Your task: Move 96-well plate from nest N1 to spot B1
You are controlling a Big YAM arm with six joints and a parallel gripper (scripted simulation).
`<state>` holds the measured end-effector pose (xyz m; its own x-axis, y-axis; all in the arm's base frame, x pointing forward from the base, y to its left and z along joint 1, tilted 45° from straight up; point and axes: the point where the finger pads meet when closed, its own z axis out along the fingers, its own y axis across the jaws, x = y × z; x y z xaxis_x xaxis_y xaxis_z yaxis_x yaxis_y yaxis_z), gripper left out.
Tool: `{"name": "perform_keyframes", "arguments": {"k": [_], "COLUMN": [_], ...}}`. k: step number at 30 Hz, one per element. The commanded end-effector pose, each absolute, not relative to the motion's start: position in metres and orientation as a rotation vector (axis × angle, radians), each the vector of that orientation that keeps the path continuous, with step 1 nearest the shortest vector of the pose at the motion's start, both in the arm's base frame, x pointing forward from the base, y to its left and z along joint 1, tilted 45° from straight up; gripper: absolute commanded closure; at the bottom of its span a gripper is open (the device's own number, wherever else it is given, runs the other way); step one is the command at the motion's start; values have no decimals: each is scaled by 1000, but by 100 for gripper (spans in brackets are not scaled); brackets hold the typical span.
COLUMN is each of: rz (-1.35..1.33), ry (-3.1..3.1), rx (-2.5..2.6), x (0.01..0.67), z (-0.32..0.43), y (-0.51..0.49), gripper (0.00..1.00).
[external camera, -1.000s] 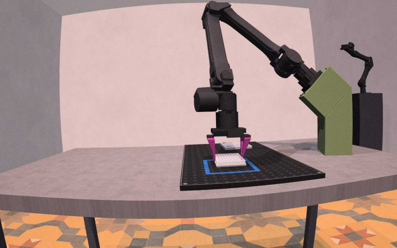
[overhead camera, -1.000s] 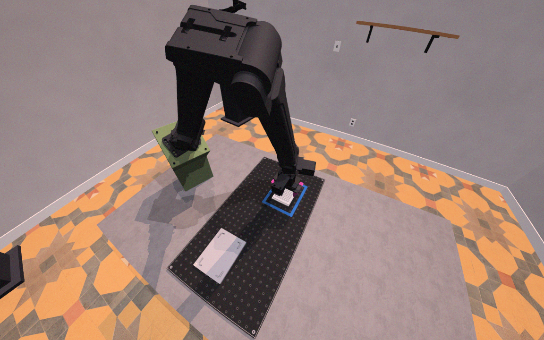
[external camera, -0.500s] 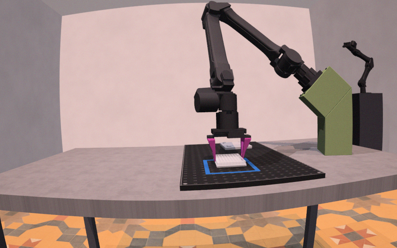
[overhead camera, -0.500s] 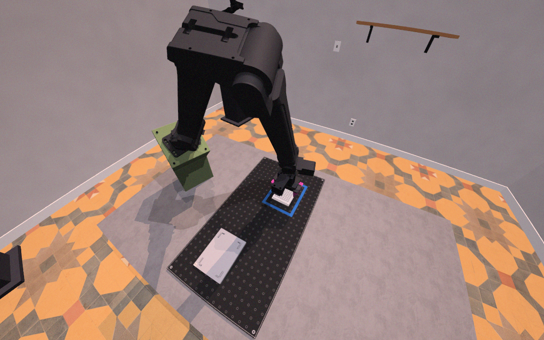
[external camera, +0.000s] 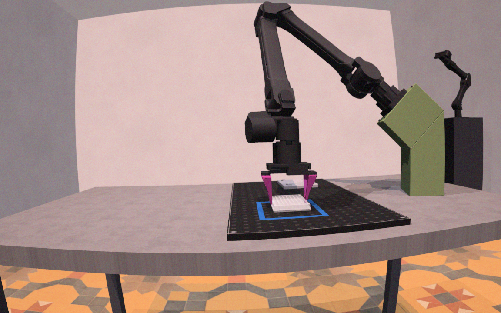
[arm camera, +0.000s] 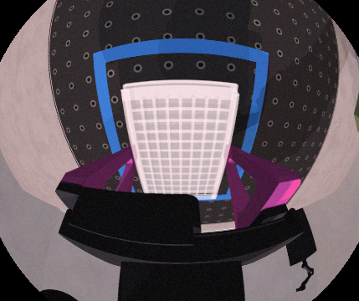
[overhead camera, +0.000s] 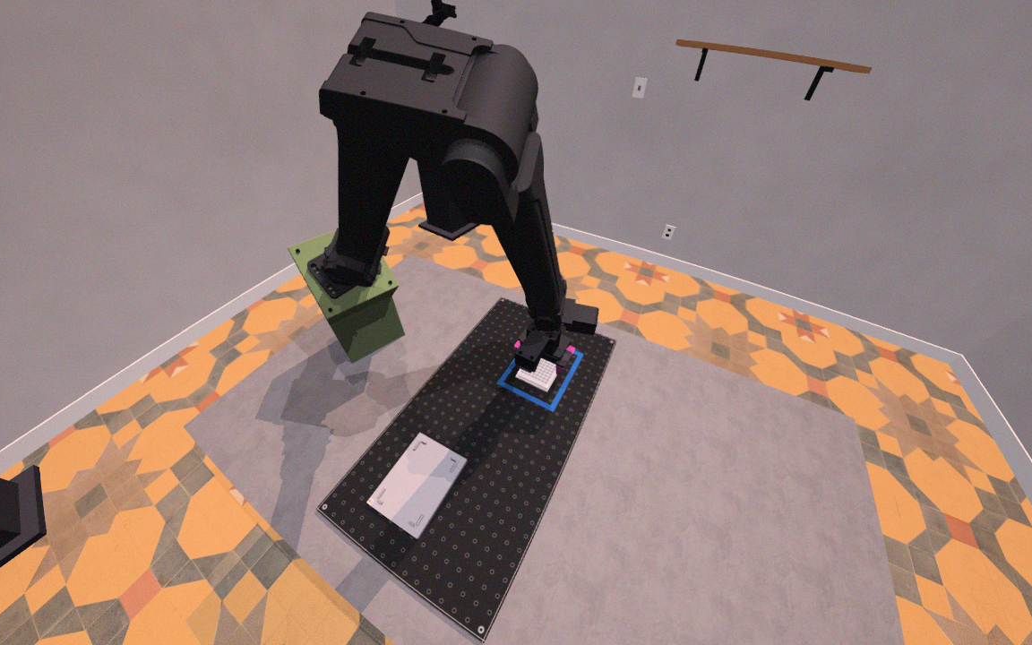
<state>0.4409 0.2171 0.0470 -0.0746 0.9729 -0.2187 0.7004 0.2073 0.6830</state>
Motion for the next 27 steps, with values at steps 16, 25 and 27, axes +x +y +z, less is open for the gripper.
{"name": "perform_keyframes", "arguments": {"k": [16, 25, 27], "rz": [527, 519, 523], "ry": [1832, 1836, 1834], "rx": [1561, 1563, 1561], "x": [451, 450, 451], "z": [41, 39, 39], "y": [212, 210, 211], "gripper": [100, 100, 100]}}
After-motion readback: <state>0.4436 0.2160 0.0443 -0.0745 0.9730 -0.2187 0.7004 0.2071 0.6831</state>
